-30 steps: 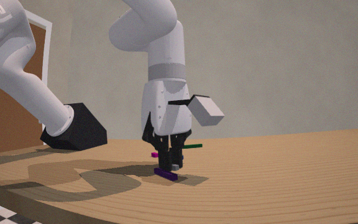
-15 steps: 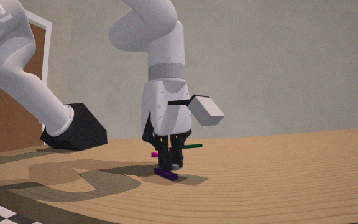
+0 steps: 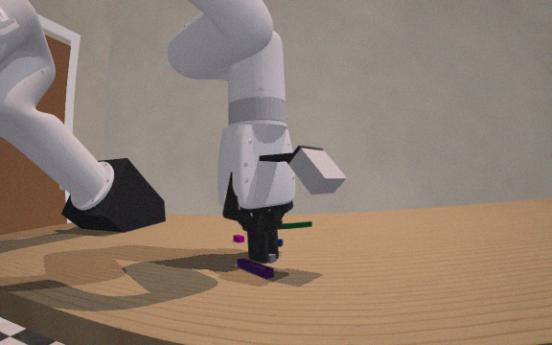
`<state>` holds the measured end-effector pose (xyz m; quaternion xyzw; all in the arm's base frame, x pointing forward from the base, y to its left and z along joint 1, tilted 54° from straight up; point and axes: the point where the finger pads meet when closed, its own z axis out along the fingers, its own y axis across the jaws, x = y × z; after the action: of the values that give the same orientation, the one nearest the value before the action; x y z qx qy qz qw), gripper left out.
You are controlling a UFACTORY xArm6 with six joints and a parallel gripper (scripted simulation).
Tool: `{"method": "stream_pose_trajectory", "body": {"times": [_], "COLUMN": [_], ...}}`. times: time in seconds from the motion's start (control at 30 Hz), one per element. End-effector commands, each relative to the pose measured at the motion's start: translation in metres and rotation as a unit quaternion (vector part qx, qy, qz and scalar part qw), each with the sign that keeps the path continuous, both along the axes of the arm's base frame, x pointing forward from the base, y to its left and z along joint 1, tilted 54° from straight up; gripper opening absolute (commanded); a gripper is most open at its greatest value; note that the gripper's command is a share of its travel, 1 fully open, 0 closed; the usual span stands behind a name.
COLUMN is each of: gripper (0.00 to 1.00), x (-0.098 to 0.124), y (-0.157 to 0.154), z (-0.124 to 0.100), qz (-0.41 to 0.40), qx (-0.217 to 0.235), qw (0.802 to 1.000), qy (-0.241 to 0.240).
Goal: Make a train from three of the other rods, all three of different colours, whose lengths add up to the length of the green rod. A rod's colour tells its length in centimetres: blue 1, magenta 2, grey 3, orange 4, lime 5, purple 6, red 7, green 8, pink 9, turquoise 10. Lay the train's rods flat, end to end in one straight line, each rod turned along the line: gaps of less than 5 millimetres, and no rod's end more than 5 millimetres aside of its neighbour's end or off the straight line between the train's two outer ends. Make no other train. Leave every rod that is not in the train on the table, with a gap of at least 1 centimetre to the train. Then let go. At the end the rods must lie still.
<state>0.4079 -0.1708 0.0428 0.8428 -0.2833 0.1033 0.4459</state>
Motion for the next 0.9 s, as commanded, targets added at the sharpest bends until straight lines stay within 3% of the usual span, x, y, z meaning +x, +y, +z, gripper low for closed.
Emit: {"method": "stream_pose_trajectory", "body": {"times": [0.0,0.87], "gripper": [0.04,0.04], "x": [0.001,0.002], "y": [0.001,0.012], "z": [0.001,0.009], "qz": [0.001,0.001], "qx": [0.0,0.0], "qw": [1.0,1.0], "qy": [-0.001,-0.001]}}
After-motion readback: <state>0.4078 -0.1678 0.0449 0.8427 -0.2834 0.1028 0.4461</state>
